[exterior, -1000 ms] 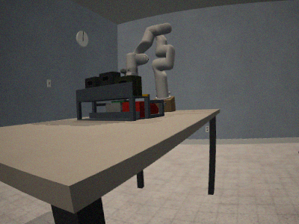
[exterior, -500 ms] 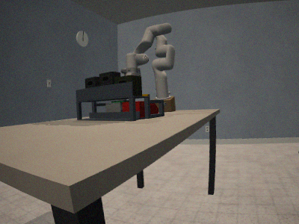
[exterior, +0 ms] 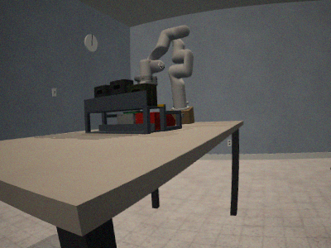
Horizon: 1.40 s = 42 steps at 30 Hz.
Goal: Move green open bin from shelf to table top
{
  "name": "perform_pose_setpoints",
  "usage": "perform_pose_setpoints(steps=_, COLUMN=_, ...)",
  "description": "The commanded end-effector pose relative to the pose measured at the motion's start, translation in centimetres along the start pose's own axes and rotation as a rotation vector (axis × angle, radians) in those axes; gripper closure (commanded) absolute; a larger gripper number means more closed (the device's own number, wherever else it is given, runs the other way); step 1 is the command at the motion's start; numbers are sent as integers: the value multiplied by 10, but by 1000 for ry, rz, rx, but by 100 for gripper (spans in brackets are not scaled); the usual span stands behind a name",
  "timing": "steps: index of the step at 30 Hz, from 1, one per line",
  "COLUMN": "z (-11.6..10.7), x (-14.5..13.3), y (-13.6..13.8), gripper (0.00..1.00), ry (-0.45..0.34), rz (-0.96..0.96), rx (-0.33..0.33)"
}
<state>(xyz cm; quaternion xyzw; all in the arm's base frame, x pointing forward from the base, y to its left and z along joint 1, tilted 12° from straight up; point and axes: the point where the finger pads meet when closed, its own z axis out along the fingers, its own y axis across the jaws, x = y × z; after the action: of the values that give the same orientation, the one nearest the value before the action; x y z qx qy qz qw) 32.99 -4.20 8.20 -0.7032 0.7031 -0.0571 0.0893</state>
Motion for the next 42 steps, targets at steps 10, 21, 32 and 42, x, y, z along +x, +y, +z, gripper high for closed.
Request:
perform_pose_setpoints(steps=10, z=2, x=0, y=-1, gripper=0, ry=0, rz=0, rx=3)
perform_pose_setpoints(steps=21, z=5, x=0, y=-1, gripper=0, ry=0, rz=0, rx=3)
perform_pose_setpoints(steps=32, z=5, x=0, y=-1, gripper=67, ry=0, rz=0, rx=3)
perform_pose_setpoints(steps=42, z=5, x=0, y=-1, gripper=67, ry=0, rz=0, rx=3)
